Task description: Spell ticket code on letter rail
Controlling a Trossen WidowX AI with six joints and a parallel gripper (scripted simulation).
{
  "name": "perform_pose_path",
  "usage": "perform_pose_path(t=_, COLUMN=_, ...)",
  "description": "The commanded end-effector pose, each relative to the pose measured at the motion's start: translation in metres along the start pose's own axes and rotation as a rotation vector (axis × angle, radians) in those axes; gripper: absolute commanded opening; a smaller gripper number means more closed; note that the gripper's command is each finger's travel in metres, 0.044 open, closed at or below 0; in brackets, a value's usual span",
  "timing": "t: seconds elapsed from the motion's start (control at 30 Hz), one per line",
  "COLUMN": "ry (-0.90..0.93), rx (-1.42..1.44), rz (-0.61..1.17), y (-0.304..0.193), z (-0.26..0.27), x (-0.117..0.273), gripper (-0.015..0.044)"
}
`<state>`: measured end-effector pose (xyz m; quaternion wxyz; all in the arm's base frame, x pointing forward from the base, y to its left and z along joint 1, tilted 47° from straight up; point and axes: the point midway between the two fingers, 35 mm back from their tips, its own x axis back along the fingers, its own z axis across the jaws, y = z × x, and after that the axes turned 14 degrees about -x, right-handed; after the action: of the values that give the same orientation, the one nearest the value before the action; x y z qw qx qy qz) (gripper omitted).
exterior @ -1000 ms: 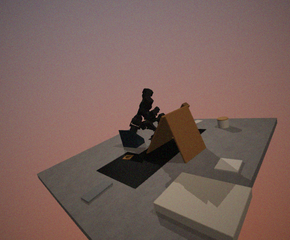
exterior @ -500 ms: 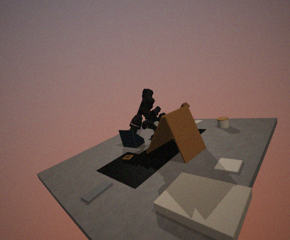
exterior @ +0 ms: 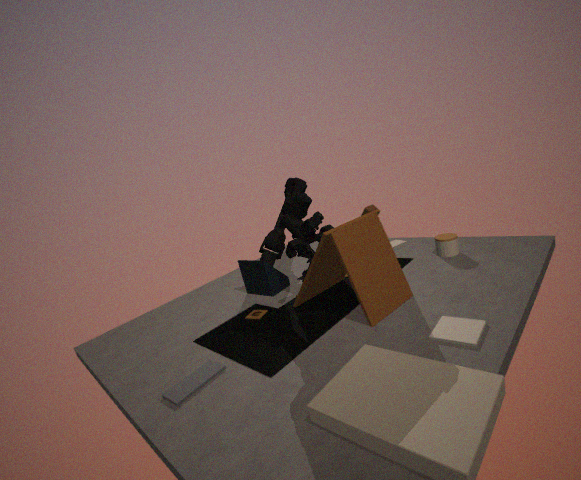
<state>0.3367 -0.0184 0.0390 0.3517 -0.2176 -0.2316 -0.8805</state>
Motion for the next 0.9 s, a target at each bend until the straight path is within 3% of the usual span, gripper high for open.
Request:
perform_pose_path(t=0.0, ry=0.0, rx=-0.001, rz=0.0, y=0.0, z=-0.001, x=0.0, gripper=0.0158)
perform_pose_path(t=0.2, ry=-0.005, rx=-0.004, rz=-0.001, y=0.0, z=0.0, x=0.006, gripper=0.0295)
perform_pose_path(t=0.87, ry=-0.006, rx=-0.004, rz=-0.001, y=0.001, z=-0.001, x=0.02, gripper=0.0295)
